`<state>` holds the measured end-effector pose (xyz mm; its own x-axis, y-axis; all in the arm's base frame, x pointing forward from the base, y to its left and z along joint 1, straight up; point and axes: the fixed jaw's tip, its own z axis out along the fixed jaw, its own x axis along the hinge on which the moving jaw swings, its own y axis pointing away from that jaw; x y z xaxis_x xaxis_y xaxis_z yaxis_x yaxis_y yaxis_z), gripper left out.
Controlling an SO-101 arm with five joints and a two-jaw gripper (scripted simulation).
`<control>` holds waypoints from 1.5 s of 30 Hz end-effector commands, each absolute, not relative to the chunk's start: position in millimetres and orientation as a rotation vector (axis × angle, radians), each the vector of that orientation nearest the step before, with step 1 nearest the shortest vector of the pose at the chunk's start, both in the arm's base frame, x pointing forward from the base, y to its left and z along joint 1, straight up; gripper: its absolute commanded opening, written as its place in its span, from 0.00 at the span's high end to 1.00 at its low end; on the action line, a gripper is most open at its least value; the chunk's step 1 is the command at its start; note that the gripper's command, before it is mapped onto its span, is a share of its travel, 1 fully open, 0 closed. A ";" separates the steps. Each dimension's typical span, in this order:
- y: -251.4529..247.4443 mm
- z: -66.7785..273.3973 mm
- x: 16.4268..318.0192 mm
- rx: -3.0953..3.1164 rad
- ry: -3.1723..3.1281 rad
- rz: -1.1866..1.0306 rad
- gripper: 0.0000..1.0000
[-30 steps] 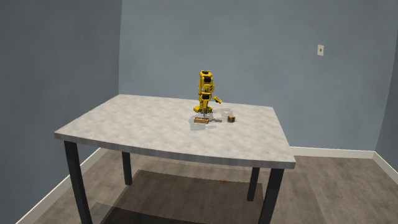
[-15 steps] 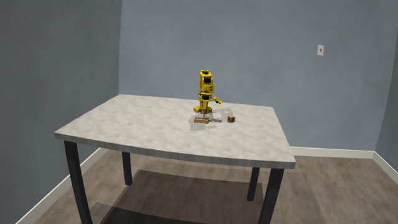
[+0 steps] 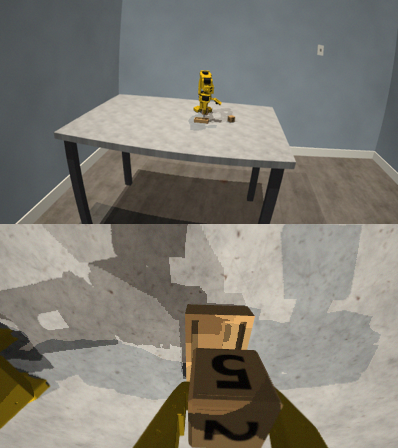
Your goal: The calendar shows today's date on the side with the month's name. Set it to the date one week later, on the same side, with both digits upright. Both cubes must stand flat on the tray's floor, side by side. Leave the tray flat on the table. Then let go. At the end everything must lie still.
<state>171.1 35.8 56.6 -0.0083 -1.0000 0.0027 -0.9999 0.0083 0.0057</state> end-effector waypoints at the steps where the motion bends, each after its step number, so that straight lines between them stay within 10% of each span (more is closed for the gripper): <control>1: 34.9 61.9 175.3 2.229 -2.266 0.039 1.00; 45: 34.9 47.2 175.3 2.233 -2.262 0.039 1.00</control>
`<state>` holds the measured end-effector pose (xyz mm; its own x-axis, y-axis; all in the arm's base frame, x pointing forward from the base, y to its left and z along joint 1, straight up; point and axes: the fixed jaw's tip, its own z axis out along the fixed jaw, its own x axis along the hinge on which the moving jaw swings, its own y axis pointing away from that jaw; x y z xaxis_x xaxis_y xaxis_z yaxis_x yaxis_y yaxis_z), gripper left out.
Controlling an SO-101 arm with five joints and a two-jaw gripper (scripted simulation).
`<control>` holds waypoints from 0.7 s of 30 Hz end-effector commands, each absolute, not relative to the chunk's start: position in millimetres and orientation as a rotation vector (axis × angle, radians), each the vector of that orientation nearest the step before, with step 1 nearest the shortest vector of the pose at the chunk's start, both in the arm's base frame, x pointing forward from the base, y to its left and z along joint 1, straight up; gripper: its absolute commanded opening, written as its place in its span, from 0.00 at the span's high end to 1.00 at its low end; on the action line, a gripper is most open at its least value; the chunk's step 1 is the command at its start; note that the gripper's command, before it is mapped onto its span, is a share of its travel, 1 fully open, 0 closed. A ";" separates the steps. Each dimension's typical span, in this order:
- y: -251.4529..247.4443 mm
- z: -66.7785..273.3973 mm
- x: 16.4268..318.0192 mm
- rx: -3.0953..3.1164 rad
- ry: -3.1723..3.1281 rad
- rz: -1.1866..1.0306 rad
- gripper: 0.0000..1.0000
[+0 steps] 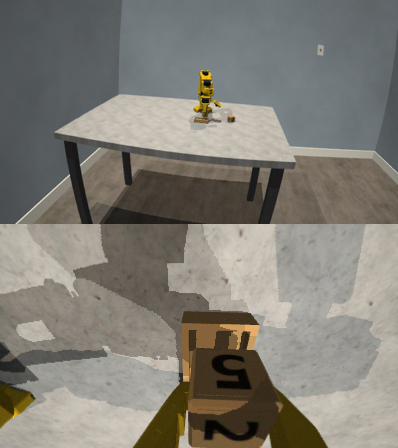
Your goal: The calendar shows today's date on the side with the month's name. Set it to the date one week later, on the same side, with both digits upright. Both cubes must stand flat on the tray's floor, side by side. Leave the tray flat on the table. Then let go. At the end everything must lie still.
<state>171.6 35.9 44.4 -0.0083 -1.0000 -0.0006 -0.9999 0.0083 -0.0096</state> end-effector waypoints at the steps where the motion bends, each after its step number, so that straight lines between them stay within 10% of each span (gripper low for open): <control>1: 34.9 46.4 175.2 -2.181 2.209 -0.038 1.00; 21: 34.9 38.4 174.7 -2.184 2.206 -0.038 1.00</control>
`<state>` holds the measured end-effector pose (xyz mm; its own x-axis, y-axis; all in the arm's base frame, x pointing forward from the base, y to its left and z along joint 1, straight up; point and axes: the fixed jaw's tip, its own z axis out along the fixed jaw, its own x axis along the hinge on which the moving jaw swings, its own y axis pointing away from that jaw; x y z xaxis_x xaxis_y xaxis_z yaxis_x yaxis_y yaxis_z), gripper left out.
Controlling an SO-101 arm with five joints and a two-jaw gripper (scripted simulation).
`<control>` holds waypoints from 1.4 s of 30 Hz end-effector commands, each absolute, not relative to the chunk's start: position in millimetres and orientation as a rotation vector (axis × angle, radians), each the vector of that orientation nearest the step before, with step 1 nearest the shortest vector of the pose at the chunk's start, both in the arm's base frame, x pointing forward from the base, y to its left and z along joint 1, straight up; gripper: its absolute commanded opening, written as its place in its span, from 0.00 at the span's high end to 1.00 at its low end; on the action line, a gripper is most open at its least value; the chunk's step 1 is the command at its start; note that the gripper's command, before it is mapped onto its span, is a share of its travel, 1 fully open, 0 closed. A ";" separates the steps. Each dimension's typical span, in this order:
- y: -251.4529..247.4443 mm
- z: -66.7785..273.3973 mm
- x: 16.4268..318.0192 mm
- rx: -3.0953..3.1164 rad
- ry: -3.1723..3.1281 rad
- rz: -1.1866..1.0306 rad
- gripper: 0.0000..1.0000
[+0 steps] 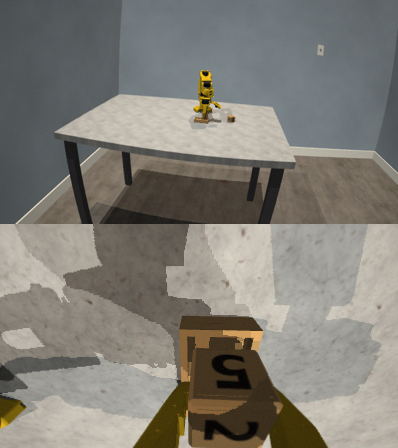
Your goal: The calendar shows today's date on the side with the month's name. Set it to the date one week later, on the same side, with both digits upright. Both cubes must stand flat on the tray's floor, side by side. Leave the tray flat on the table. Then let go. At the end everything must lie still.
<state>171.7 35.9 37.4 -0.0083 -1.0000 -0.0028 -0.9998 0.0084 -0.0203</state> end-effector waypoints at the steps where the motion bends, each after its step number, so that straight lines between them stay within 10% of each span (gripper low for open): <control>1: 34.9 38.0 174.7 -2.184 2.206 -0.038 1.00; 42: 34.8 26.7 174.4 -2.186 2.204 -0.039 1.00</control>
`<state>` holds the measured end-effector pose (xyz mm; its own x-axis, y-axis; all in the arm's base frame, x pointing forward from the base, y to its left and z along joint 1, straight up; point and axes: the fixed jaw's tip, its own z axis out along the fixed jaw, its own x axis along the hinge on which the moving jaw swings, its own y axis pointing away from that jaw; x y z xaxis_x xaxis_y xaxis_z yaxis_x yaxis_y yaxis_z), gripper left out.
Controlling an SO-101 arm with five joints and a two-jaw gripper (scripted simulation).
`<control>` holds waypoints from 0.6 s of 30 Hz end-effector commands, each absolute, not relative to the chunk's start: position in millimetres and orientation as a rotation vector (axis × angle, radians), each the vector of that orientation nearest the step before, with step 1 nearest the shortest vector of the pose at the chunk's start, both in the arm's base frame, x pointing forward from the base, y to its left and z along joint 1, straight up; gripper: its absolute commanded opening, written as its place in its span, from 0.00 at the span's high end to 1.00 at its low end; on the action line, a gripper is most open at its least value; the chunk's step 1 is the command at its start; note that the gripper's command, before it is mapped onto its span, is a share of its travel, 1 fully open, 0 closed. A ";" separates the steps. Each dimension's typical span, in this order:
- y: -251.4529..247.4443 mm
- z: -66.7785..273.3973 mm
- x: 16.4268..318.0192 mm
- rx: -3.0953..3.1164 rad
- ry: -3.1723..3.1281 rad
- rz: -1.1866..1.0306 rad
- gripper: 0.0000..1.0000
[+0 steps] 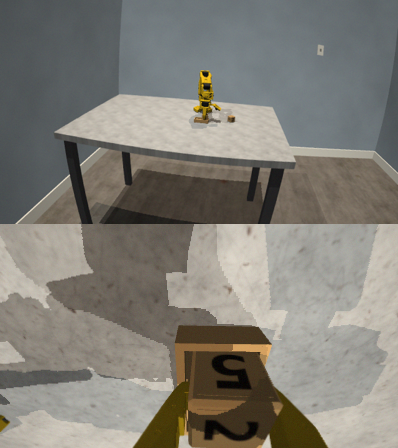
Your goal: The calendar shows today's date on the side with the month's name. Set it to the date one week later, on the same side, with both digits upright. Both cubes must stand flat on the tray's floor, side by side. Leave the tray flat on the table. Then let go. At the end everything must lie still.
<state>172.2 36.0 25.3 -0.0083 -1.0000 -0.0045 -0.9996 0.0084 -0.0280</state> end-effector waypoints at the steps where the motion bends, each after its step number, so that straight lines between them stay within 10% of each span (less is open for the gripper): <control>1: 34.8 26.7 174.4 -2.186 2.204 -0.039 0.99; 18: 34.8 26.7 174.4 -2.186 2.204 -0.039 0.83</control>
<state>172.3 36.0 25.2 -0.0083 -1.0000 -0.0045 -0.9996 0.0084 -0.0282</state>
